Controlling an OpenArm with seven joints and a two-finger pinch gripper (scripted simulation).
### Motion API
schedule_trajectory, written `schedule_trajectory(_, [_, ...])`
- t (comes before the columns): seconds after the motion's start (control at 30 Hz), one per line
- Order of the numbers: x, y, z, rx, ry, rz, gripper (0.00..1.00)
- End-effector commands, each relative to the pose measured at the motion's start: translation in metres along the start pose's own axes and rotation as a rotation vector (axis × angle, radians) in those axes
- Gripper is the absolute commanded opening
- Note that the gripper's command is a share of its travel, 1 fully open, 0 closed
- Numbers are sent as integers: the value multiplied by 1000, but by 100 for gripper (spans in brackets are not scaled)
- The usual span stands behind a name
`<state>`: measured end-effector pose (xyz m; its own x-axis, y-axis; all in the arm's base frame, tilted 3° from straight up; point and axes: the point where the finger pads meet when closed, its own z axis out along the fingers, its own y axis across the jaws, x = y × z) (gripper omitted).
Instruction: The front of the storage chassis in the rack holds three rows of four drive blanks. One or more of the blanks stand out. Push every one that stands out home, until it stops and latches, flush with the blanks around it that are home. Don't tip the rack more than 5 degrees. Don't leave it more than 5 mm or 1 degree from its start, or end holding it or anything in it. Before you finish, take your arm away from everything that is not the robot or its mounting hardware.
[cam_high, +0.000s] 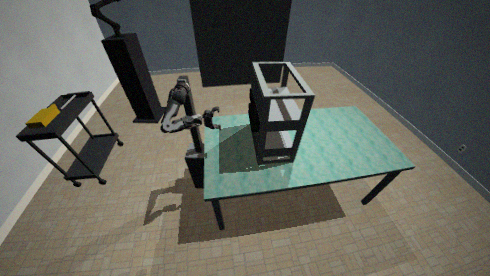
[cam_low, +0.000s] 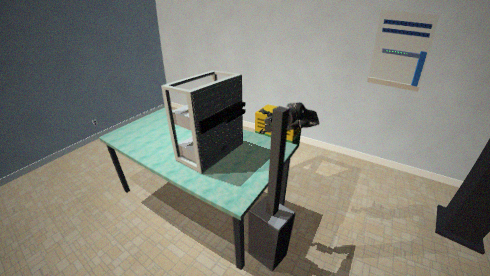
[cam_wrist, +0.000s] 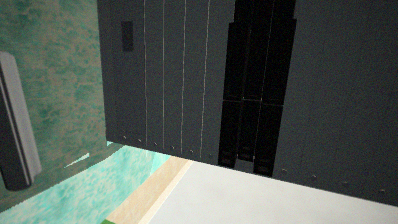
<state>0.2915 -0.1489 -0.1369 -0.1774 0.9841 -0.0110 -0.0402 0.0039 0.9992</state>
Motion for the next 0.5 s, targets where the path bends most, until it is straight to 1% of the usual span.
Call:
schedule_trajectory(0.0, [-3, 5, -1, -15, -19, -2, 100])
schedule_trajectory(0.17, [-9, 8, -5, -15, -44, -4, 100])
schedule_trajectory(0.47, [-10, 9, -6, -14, -51, -5, 100])
